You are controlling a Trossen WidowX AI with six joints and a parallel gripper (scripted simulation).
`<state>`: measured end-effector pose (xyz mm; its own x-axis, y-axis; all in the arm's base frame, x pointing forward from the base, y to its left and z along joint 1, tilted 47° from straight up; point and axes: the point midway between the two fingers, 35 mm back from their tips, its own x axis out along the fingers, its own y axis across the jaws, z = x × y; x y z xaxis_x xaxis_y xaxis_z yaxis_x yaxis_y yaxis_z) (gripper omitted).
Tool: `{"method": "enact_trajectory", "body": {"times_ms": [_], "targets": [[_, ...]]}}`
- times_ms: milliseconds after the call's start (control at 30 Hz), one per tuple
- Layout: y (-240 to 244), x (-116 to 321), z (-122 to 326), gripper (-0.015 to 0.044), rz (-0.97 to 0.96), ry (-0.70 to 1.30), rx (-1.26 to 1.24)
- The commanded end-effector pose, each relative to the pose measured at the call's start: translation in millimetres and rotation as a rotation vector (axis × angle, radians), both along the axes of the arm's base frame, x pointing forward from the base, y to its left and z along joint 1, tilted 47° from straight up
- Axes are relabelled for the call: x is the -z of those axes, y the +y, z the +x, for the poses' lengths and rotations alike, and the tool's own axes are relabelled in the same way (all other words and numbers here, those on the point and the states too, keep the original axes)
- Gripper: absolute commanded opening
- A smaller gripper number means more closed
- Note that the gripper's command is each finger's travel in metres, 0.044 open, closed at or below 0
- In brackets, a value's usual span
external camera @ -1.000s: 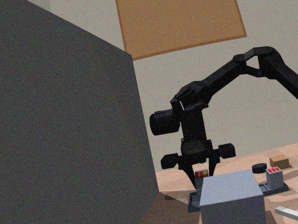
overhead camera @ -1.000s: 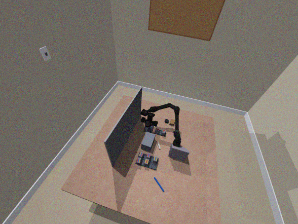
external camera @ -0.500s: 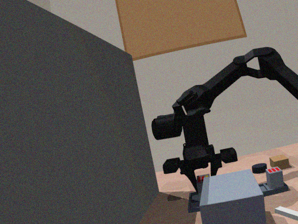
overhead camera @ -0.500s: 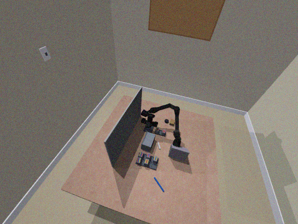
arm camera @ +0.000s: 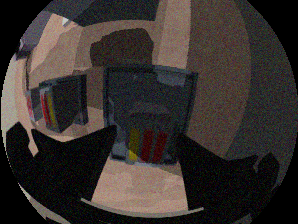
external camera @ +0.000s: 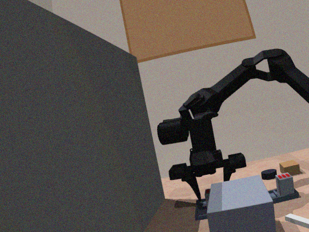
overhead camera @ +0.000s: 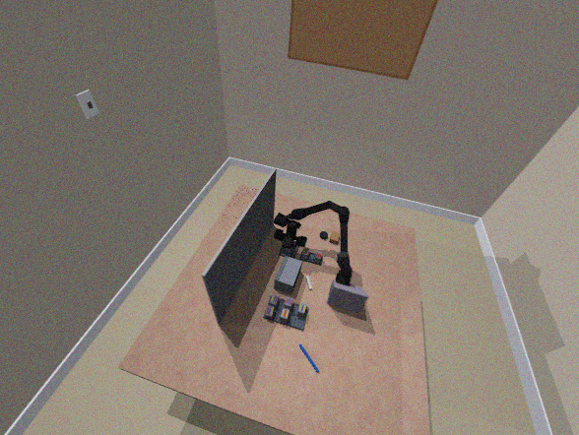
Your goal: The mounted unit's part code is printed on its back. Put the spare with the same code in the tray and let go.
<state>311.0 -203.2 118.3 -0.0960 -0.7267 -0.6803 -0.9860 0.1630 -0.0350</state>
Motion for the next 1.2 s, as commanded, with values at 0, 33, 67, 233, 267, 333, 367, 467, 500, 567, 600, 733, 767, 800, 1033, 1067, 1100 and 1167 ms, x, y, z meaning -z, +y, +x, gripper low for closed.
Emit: {"method": "enact_trajectory", "body": {"times_ms": [0, 33, 67, 233, 267, 333, 367, 467, 500, 567, 600, 733, 767, 800, 1033, 1067, 1100, 1167], "targets": [[0.0, -0.2, -0.1, 0.042, 0.0, 0.0, 0.001], [0.0, -0.2, -0.1, 0.044, 0.0, 0.0, 0.001], [0.0, -0.2, -0.1, 0.044, 0.0, 0.0, 0.001], [39.0, -34.3, 9.5, 0.044, 0.009, 0.002, 0.001], [50.7, -45.1, 10.4, 0.044, 0.008, 0.004, 0.001], [70.9, -64.6, 9.8, 0.044, 0.004, 0.007, 0.0], [76.1, -69.8, 9.3, 0.044, 0.003, 0.008, 0.0], [77.8, -71.5, 9.0, 0.044, 0.002, 0.008, 0.0], [77.8, -71.5, 9.0, 0.044, 0.002, 0.008, 0.0], [77.8, -71.5, 9.0, 0.044, 0.002, 0.008, 0.0], [77.8, -71.5, 9.0, 0.044, 0.002, 0.008, 0.0], [74.9, -66.9, 10.5, 0.044, 0.008, 0.002, -0.011], [74.9, -66.9, 10.5, 0.044, 0.008, 0.002, -0.011], [74.9, -66.9, 10.5, 0.044, 0.008, 0.002, -0.011], [74.9, -66.9, 10.5, 0.044, 0.008, 0.002, -0.011], [74.9, -66.9, 10.5, 0.044, 0.008, 0.002, -0.011], [74.9, -66.9, 10.5, 0.044, 0.008, 0.002, -0.011], [74.9, -66.9, 10.5, 0.044, 0.008, 0.002, -0.011]]}}
